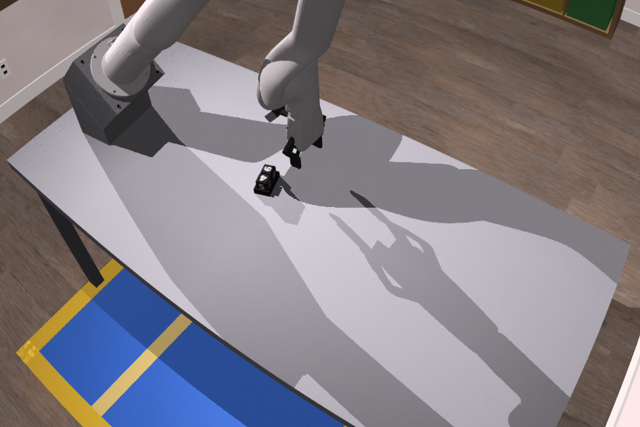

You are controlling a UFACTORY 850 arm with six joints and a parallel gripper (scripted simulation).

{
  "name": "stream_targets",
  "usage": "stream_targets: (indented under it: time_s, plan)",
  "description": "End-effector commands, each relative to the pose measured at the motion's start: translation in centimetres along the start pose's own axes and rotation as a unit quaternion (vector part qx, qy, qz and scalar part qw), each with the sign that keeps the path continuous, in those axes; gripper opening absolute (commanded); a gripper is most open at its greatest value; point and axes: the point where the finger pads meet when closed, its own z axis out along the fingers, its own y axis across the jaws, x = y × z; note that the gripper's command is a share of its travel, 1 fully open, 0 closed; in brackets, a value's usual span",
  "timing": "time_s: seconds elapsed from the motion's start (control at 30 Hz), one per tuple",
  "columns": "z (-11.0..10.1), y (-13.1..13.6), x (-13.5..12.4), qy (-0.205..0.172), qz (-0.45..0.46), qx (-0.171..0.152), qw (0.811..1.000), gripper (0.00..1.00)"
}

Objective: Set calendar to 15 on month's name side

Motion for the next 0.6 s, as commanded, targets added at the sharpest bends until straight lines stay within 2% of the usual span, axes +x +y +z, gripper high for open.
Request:
stream_targets:
  time_s: [0.0, 0.2, 0.43, 0.57]
  plan:
    - [-0.9, 0.0, 0.0, 0.000, 0.000, 0.001, 1.000, 1.00]
    - [-0.9, 0.0, 0.0, 0.000, 0.007, 0.001, 1.000, 1.00]
    - [-0.9, -0.4, -0.2, 0.000, 0.119, 0.001, 0.993, 1.00]
    - [-0.9, -1.8, -0.7, 0.000, 0.130, 0.001, 0.991, 1.00]
